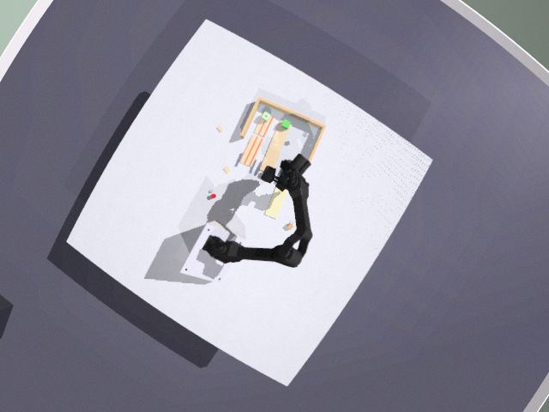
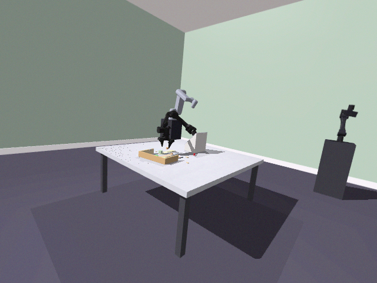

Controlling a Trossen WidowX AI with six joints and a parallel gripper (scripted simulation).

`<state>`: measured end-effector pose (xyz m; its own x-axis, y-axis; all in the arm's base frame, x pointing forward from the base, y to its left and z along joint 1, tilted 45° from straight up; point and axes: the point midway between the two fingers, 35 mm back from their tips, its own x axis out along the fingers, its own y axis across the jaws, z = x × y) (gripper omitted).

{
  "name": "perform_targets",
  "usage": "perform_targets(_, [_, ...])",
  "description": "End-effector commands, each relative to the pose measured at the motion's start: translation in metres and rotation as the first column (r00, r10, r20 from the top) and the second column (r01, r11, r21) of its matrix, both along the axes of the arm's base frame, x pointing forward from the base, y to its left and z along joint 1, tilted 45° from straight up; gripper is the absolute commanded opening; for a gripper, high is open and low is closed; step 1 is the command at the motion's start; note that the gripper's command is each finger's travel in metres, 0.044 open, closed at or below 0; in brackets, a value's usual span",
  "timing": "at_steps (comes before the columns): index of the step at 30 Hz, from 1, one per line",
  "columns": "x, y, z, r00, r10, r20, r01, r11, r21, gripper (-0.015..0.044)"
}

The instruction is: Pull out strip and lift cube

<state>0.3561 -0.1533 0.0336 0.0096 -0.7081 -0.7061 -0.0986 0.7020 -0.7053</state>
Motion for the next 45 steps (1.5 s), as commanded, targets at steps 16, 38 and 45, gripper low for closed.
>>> perform_targets(16, [0.068,0.006,0.006,1.0,-0.005,0.008,0.005,1.0,-0.005,0.044])
perform_targets(38, [0.069,-0.018,-0.017,1.0,-0.005,0.008,0.005,1.0,-0.006,0.025])
perform_targets(45, [0.069,-0.026,-0.025,1.0,-0.005,0.008,0.005,1.0,-0.007,0.025])
